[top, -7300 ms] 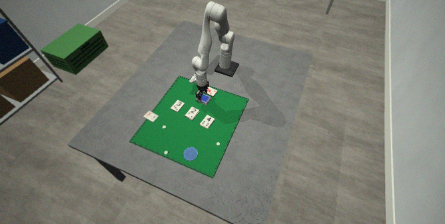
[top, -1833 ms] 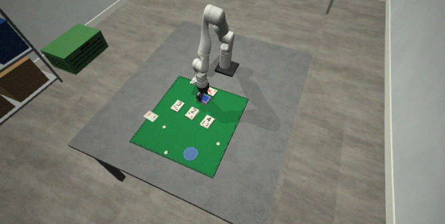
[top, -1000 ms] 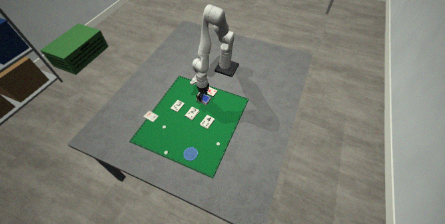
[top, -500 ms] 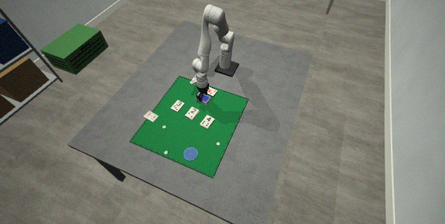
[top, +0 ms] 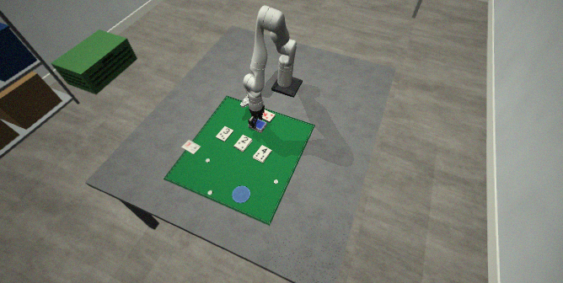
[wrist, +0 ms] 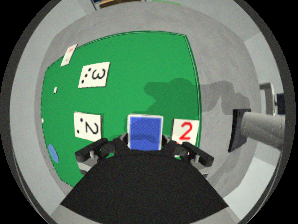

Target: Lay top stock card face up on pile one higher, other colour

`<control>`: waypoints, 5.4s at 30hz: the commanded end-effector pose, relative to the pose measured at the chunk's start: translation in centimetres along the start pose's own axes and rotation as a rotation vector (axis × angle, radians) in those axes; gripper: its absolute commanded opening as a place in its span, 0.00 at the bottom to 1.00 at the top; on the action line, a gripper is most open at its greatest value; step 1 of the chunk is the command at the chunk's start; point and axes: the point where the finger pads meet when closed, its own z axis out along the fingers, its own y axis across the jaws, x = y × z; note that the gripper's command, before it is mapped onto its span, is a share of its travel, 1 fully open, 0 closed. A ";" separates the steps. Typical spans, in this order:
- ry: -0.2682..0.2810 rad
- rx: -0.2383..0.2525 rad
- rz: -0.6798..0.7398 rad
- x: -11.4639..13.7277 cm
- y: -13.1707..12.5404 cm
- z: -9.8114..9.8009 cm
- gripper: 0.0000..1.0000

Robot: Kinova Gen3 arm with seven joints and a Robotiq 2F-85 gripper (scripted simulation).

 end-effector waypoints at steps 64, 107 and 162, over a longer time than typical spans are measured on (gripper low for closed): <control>-0.004 -0.005 0.001 1.5 -0.3 -1.2 0.72; -0.001 0.000 0.008 2.3 -0.3 -0.5 0.72; -0.002 0.001 0.006 1.7 -0.1 -0.5 0.72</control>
